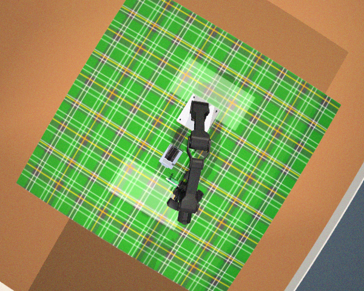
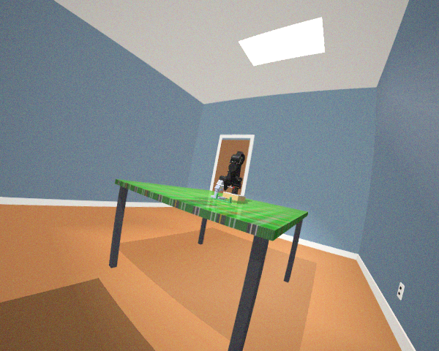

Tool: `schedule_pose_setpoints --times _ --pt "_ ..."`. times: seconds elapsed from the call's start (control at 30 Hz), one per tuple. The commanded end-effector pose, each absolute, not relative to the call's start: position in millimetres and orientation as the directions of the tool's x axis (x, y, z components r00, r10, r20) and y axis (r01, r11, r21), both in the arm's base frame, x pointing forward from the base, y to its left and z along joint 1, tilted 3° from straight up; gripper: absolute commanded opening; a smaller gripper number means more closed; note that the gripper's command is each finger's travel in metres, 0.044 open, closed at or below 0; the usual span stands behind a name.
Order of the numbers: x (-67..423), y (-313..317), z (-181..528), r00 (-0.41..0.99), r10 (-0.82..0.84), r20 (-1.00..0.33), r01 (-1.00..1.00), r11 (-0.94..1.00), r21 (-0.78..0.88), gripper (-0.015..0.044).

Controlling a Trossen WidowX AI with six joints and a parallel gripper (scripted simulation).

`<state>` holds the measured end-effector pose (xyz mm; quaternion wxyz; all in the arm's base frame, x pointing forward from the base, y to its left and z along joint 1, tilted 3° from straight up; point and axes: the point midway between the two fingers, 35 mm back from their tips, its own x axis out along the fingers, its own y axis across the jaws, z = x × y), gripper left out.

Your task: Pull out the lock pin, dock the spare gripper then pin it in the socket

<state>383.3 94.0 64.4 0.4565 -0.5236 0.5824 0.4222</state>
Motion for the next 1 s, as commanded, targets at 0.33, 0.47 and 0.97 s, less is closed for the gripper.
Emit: schedule_pose_setpoints --times 0.33,0.47,0.97 --pt "340.8 98.5 77.3 -0.041 -0.221 -0.974 -0.995 0.101 0.019 0.0000" --pt "328.9 98.7 80.1 -0.042 -0.222 -0.974 -0.995 0.102 0.020 0.0000" --pt "316.3 99.7 58.5 -0.042 -0.220 -0.974 -0.994 0.103 0.020 0.0000"
